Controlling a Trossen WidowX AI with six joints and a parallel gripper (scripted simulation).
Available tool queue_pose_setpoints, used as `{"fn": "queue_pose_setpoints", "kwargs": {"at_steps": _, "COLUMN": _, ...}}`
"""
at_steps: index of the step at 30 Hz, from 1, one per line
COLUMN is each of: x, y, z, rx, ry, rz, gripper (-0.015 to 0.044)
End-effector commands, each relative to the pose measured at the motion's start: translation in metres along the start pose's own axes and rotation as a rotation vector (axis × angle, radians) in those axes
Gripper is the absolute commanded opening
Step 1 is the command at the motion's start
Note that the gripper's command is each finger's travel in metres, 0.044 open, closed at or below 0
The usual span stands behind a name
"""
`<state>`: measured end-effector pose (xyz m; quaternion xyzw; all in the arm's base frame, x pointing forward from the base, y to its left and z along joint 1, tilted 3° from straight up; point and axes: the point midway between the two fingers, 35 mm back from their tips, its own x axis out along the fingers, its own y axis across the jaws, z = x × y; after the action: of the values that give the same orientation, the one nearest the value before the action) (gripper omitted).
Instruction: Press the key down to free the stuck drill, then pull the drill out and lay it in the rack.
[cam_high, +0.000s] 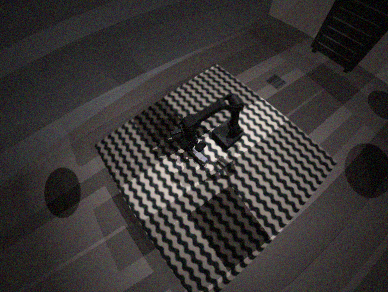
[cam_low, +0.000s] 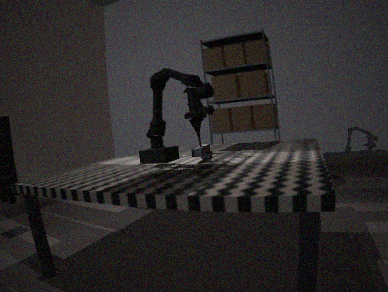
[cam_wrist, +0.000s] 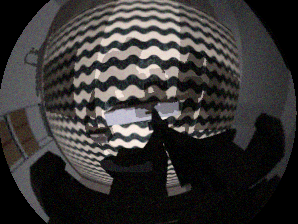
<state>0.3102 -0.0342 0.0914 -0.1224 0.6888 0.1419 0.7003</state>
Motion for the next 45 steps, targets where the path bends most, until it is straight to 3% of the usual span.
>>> {"fn": "queue_pose_setpoints", "kwargs": {"at_steps": 1, "x": 0.008, "y": 0.000, "z": 0.000, "rx": 0.004, "ry": 0.019, "rz": 0.006, "gripper": 0.0000}}
{"fn": "queue_pose_setpoints", "kwargs": {"at_steps": 45, "x": 0.024, "y": 0.000, "z": -0.008, "rx": 0.004, "ry": 0.020, "rz": 0.006, "gripper": 0.0000}}
